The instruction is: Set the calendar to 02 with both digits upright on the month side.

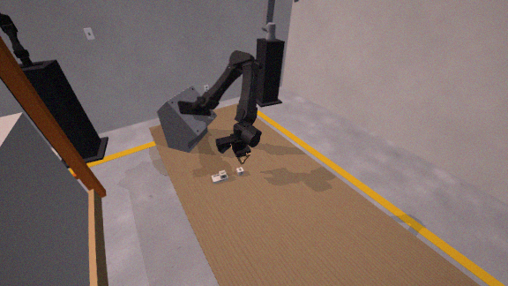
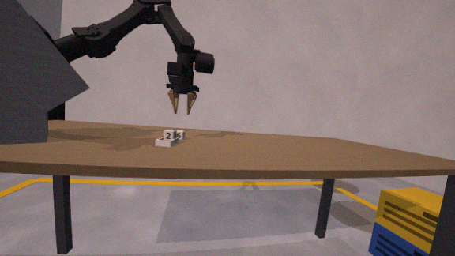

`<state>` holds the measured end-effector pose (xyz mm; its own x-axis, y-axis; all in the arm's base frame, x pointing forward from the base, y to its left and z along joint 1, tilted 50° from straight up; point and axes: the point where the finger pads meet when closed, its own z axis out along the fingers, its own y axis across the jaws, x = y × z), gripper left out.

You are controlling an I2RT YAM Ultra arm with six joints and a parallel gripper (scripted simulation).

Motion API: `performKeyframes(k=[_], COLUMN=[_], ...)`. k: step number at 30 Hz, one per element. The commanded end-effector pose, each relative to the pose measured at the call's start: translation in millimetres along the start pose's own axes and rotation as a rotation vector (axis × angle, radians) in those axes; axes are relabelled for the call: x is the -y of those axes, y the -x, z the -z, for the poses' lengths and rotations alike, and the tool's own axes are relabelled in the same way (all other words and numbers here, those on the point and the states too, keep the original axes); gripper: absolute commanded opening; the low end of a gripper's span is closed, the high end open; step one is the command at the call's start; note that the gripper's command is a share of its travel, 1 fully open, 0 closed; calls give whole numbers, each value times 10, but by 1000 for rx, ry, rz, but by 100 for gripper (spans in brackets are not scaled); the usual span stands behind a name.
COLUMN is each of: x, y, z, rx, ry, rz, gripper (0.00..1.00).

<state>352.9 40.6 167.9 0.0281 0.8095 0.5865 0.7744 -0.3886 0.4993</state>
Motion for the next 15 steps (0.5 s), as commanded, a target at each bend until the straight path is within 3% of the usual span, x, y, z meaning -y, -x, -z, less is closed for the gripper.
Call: performKeyframes(k=[1,15], x=[-5,-6], y=[15,16], z=[3,-125], rx=[7,7], ry=[5,6], rz=[-1,-1], gripper=[45,45])
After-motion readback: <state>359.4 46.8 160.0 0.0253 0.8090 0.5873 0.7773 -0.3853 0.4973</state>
